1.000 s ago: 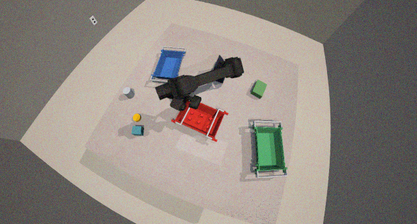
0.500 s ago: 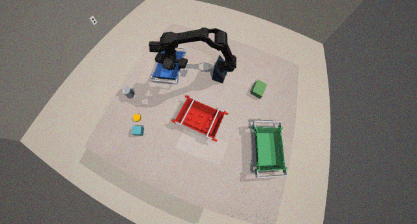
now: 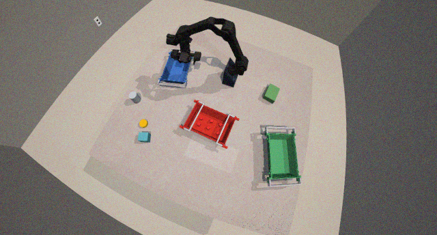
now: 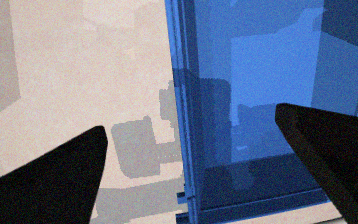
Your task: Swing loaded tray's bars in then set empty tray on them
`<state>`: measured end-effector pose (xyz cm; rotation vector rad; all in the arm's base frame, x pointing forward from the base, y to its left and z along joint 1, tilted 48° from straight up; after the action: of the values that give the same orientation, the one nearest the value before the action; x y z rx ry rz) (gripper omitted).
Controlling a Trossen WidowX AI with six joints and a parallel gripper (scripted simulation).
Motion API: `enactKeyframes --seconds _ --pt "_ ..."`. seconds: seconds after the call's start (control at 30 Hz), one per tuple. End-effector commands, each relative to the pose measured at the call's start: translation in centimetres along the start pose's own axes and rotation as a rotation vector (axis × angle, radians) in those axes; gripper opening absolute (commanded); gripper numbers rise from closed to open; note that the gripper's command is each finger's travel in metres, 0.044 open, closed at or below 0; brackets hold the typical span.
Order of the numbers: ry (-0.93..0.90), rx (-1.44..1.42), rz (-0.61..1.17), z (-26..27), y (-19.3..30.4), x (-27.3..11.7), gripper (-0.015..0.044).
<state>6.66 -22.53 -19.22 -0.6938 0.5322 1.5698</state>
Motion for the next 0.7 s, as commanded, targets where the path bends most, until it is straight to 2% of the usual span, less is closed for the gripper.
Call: enactKeyframes --seconds 0.0,0.33,0.5,0.67 --pt "-0.011 -0.007 0.007 0.1 0.1 1.5 0.044" --pt "-0.011 -0.008 0.006 0.3 0.1 8.0 0.044" --pt "-0.011 -0.008 0.006 0.4 0.2 8.4 0.044" --pt "-0.011 -0.008 0.006 0.4 0.2 8.4 0.0367"
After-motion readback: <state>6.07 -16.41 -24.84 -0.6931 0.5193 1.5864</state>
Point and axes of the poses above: the point midway between the two fingers, 35 mm back from their tips, its own x axis out along the fingers, its own z axis across the jaws, y = z × x, the point moved 1 cm from there along -x, back along the fingers, and after that the axes turned 9 degrees about x, right-handed, at the moved point
